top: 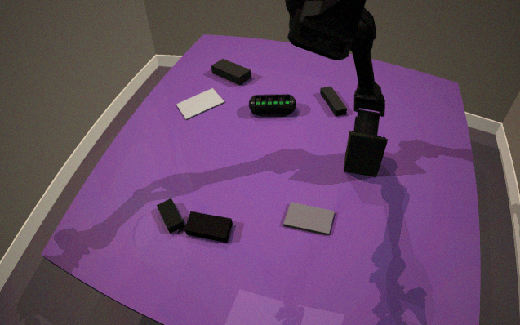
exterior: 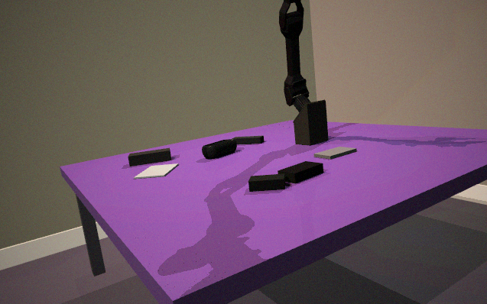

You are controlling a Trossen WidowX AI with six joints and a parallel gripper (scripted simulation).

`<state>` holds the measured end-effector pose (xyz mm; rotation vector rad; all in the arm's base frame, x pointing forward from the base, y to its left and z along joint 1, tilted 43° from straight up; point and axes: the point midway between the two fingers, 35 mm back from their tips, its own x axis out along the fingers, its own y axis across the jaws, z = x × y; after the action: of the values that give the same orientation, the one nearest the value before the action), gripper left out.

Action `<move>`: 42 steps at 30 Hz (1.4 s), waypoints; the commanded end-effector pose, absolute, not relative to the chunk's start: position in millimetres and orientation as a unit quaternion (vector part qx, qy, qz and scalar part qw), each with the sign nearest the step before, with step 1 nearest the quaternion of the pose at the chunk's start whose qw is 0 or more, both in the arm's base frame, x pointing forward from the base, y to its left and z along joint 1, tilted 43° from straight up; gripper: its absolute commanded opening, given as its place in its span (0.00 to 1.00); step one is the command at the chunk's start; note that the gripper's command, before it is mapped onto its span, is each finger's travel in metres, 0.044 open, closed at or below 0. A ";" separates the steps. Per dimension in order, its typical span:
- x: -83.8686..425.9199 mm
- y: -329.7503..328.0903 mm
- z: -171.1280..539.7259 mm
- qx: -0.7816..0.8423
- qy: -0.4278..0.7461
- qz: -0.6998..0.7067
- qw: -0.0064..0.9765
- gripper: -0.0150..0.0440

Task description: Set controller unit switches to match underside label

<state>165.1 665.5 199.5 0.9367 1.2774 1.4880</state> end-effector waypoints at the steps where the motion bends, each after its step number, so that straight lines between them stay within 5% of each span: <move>1: 165.1 665.5 199.5 0.381 0.520 0.606 0.465 0.89; 5: 176.4 662.7 199.2 0.391 0.521 0.593 0.473 0.71; 15: 324.4 599.7 184.4 0.405 0.462 0.485 0.622 0.26; 29: 497.7 422.9 153.9 0.299 0.392 0.295 0.819 0.25; 42: 566.5 200.5 129.9 0.133 0.408 0.092 0.899 0.25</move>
<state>562.1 245.4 130.9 0.3474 0.8294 0.2690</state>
